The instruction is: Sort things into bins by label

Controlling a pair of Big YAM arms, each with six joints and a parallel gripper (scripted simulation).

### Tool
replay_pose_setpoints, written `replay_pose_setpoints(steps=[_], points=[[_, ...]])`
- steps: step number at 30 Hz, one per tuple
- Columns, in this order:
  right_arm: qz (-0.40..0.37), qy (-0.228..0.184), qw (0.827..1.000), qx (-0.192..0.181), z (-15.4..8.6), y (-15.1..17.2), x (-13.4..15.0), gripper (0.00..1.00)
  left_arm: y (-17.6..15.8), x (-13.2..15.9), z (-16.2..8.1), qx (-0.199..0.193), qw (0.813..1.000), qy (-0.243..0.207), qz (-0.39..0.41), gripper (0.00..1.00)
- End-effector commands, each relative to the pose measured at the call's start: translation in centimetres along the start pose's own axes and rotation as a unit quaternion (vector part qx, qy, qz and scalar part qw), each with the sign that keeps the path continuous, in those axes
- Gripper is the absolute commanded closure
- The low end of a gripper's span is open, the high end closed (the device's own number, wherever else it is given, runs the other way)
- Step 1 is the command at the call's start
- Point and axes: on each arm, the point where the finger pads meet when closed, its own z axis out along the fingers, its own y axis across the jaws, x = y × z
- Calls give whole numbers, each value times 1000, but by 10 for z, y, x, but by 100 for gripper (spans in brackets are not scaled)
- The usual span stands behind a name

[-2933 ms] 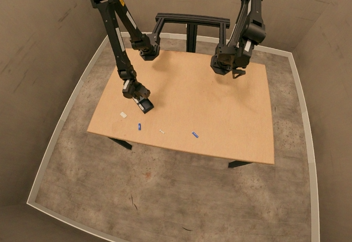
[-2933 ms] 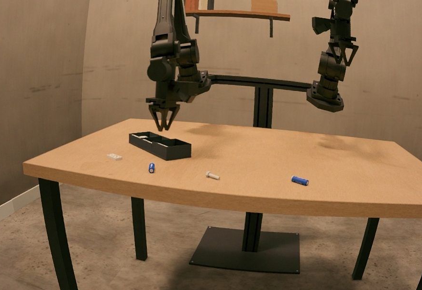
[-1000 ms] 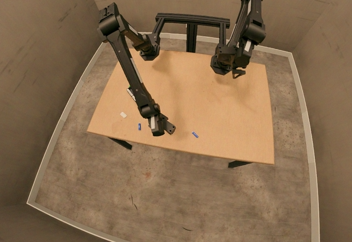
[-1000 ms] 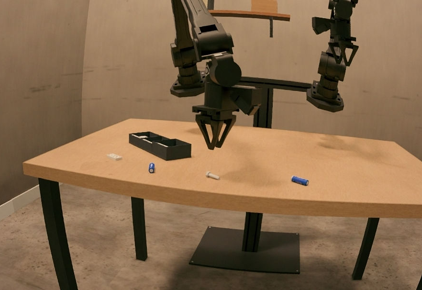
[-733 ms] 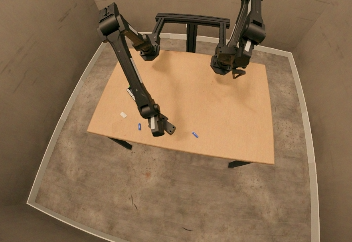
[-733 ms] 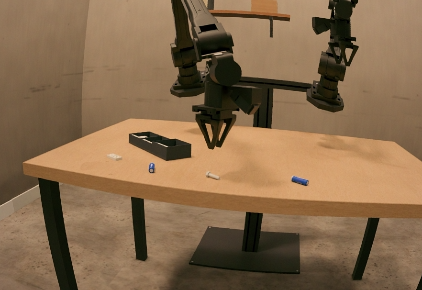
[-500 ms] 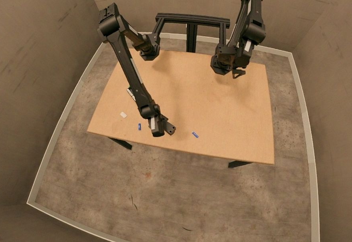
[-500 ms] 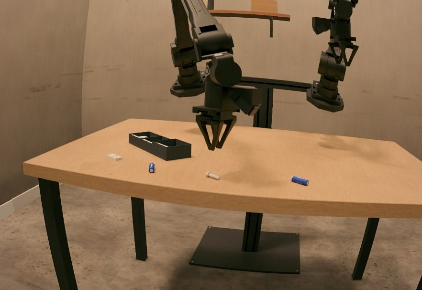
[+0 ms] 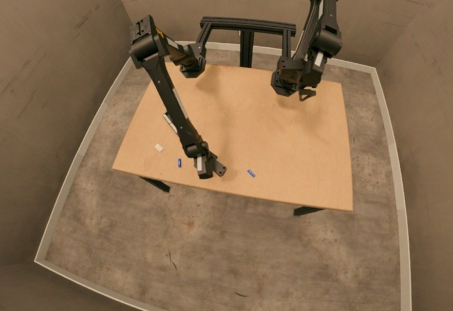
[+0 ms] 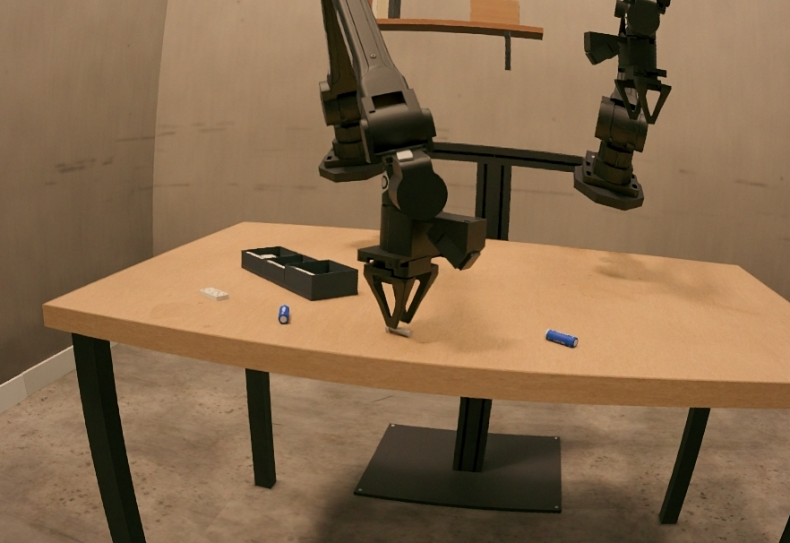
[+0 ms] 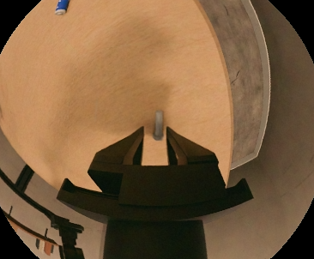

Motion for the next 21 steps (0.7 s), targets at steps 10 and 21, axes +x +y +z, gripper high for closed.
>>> replay_pose_setpoints(steps=[10, 21], points=[[1, -7, 1000, 6, 12, -11, -3, 71, 15, 1, -30, -34, 999, -11, -4, 0], [7, -25, 999, 23, -7, -29, -12, 71, 15, 1, -30, -34, 999, -11, -4, 0]])
